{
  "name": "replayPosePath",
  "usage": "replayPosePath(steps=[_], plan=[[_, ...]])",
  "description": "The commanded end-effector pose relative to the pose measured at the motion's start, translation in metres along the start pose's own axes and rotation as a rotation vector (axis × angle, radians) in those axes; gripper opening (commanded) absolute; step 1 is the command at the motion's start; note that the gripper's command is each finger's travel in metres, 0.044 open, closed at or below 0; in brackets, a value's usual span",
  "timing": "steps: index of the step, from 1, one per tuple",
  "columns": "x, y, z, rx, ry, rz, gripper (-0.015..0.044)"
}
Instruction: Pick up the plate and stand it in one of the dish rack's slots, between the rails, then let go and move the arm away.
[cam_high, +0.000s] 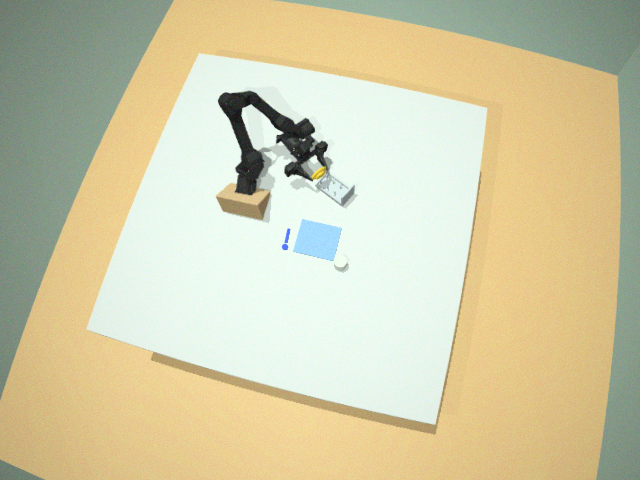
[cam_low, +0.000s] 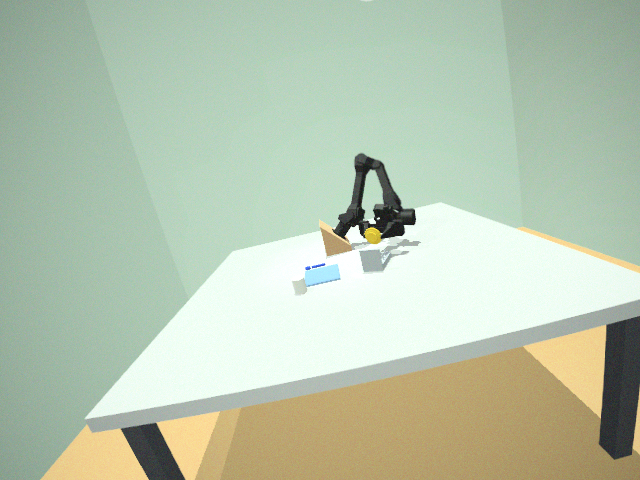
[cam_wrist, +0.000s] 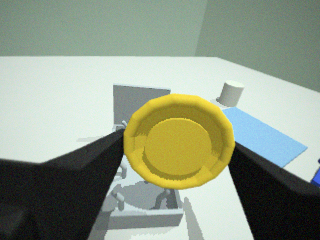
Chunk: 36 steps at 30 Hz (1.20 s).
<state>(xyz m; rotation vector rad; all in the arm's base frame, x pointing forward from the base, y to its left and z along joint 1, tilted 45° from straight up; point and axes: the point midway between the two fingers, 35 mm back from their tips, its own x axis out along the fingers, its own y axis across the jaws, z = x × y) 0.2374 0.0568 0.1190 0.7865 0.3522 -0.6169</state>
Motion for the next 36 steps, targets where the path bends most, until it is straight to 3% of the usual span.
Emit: replayPosePath(steps=[1, 8, 19, 36], plan=[[-0.008, 0.004, 0.002, 0.017, -0.058, 0.077, 0.0000], [-0.021, 0.007, 0.003, 0.038, -0.132, 0.178, 0.0000], [-0.021, 0.007, 0.003, 0.039, -0.134, 0.181, 0.0000], [0.003, 0.013, -0.024, 0.043, -0.129, 0.183, 0.0000]])
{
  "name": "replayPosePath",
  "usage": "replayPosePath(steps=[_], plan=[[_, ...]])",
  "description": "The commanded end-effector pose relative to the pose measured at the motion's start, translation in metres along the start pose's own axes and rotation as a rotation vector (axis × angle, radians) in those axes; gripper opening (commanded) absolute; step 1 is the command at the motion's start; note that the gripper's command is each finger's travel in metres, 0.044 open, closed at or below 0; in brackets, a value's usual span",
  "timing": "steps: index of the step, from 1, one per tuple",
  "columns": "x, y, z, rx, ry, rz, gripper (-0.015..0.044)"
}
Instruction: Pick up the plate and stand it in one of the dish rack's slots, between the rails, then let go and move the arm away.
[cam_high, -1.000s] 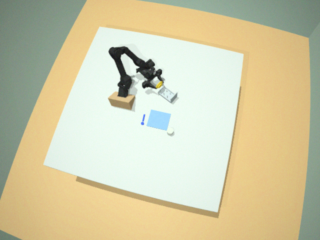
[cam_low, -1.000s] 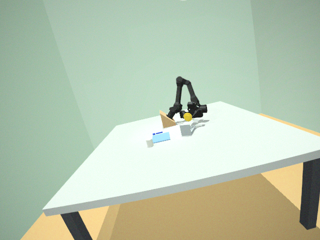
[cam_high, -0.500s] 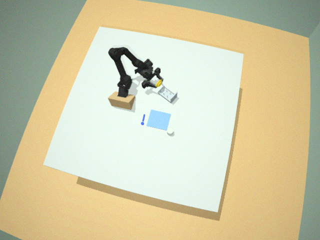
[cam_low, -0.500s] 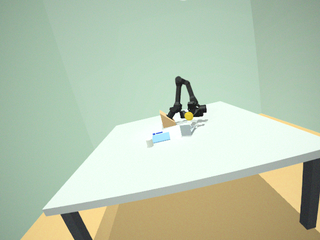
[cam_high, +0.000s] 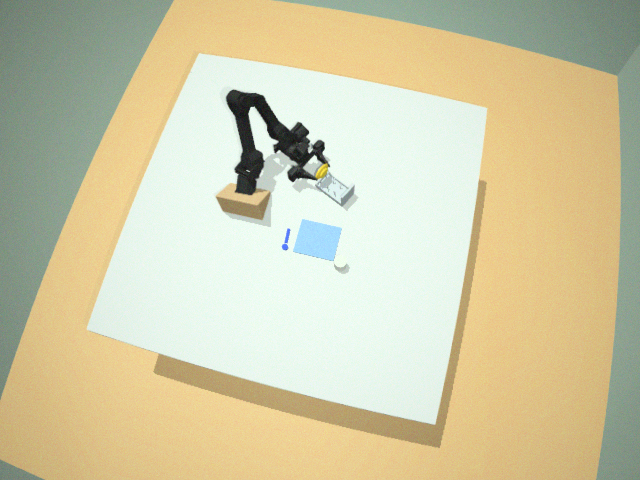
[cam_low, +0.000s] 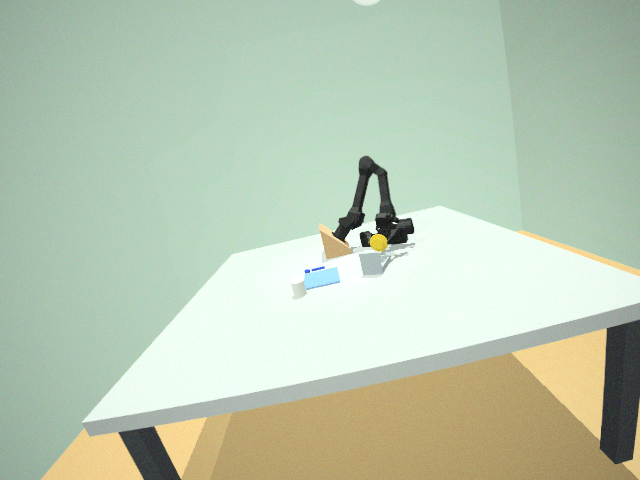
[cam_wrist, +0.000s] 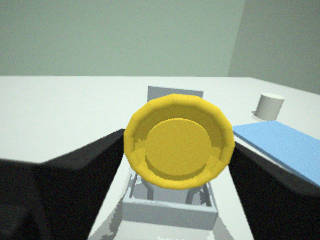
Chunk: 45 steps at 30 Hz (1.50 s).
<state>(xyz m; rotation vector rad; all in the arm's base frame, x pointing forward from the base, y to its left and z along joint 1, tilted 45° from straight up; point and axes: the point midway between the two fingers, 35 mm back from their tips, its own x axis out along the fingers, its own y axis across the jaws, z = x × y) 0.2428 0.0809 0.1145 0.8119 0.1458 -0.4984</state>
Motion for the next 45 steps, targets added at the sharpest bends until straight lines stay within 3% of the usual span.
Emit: replayPosePath(steps=[1, 18, 40, 45], plan=[[0.004, -0.002, -0.004, -0.006, -0.001, -0.003, 0.0000], [0.025, -0.001, -0.004, 0.006, -0.002, 0.003, 0.0000], [0.025, -0.002, -0.019, 0.006, 0.007, 0.006, 0.0000], [0.025, -0.002, -0.019, 0.008, 0.006, 0.006, 0.0131]])
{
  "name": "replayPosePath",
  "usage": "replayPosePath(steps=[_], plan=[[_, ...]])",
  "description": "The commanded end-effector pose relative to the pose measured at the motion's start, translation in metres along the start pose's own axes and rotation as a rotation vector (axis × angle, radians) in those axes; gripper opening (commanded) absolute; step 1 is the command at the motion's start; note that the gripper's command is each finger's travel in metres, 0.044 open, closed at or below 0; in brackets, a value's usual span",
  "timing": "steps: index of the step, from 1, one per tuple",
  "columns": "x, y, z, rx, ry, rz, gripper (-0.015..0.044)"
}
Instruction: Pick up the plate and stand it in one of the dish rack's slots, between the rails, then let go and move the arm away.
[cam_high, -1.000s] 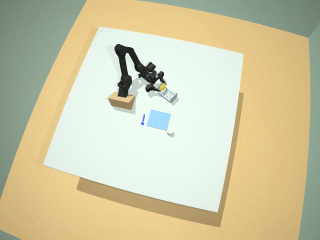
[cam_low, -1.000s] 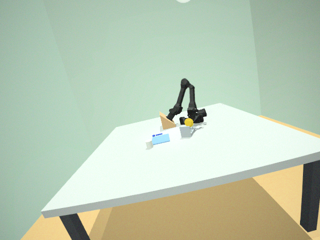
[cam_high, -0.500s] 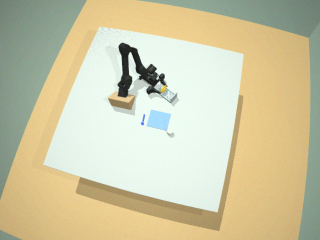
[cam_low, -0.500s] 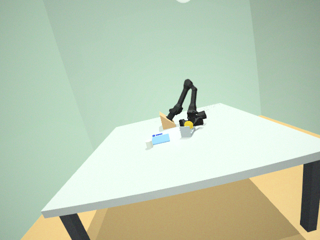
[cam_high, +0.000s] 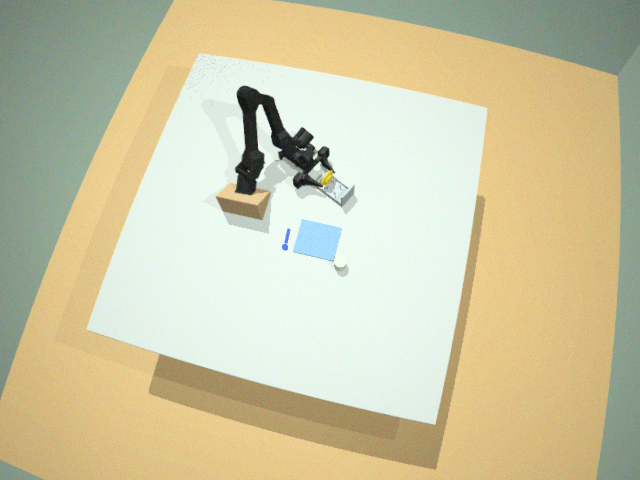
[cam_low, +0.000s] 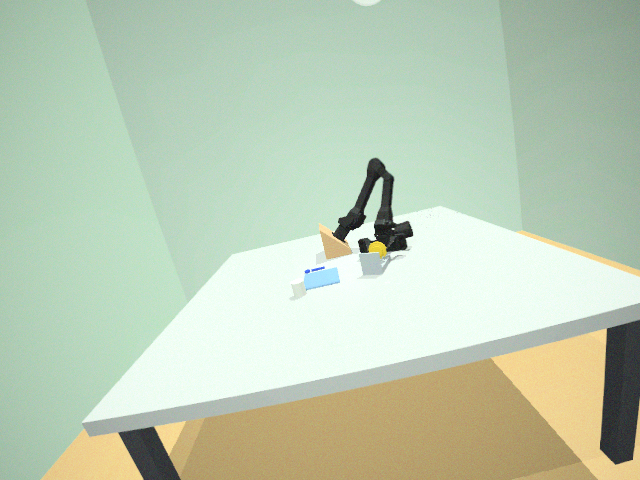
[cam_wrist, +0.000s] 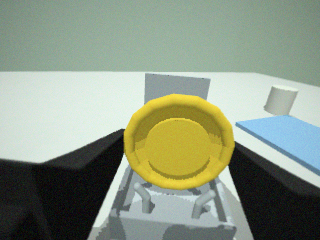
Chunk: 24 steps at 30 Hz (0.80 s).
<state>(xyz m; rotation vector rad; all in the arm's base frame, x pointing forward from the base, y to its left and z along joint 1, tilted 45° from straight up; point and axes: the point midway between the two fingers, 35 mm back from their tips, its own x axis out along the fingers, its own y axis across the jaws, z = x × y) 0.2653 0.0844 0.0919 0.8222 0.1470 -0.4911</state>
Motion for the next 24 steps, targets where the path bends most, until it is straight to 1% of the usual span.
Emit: replayPosePath(steps=[1, 10, 19, 24], plan=[[0.000, 0.000, 0.000, 0.000, 0.000, 0.000, 0.0157], [0.000, 0.000, 0.000, 0.000, 0.000, 0.000, 0.0394], [0.000, 0.000, 0.001, 0.000, 0.000, -0.001, 0.0400], [0.006, 0.007, 0.042, -0.002, 0.005, -0.019, 0.0400]])
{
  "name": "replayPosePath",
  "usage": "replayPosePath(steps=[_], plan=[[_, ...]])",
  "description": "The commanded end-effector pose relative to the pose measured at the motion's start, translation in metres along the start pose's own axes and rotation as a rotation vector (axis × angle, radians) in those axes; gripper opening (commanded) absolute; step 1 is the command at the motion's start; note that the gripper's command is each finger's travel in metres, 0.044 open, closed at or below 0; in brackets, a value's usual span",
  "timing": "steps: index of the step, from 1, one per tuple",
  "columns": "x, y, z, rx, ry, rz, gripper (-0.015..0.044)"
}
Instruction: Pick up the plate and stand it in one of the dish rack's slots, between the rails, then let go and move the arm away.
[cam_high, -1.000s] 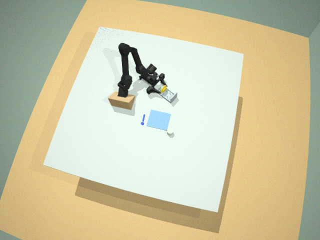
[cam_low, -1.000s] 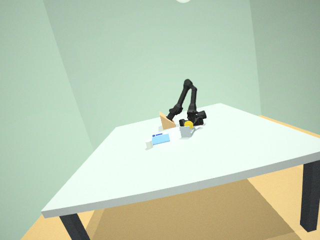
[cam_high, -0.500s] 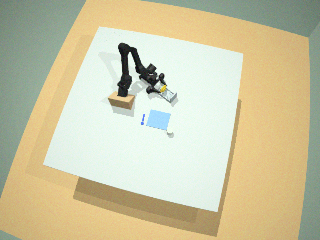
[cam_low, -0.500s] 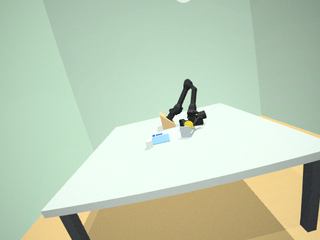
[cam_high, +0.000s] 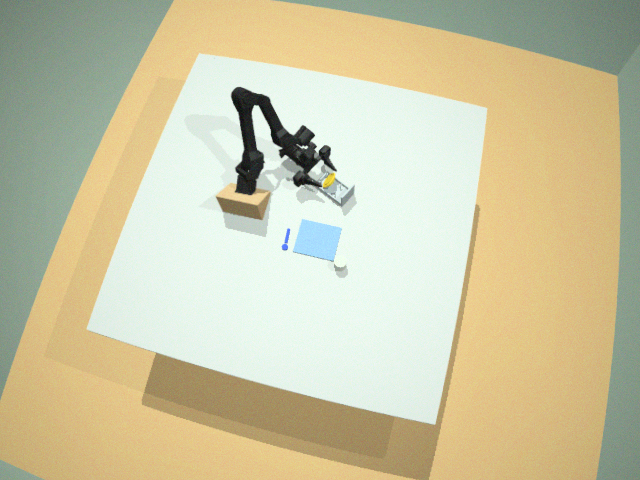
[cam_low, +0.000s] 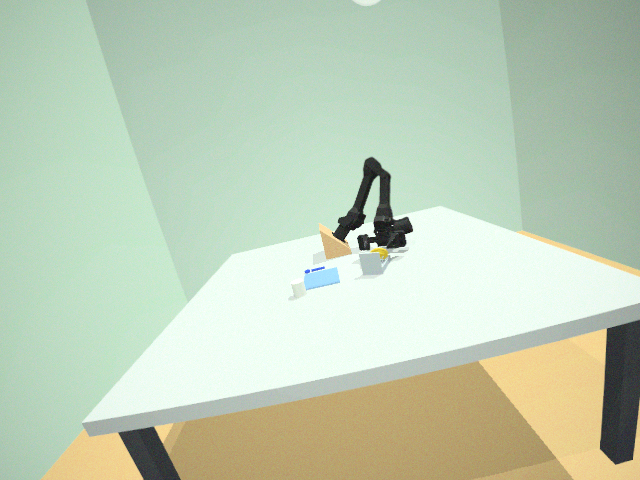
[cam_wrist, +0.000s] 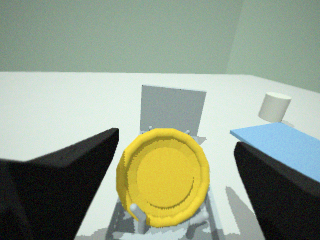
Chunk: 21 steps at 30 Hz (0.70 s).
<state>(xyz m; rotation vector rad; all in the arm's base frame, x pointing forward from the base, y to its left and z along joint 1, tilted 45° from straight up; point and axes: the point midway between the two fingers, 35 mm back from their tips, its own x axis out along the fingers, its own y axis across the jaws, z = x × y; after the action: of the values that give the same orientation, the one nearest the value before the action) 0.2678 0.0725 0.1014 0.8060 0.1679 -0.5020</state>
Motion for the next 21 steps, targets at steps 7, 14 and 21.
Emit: replayPosePath(steps=[7, 14, 21], plan=[[0.001, 0.006, 0.095, -0.001, -0.024, 0.007, 0.0400], [0.002, 0.005, 0.102, -0.024, -0.022, -0.001, 0.0400], [0.019, -0.008, 0.102, -0.215, 0.057, -0.107, 0.0400]])
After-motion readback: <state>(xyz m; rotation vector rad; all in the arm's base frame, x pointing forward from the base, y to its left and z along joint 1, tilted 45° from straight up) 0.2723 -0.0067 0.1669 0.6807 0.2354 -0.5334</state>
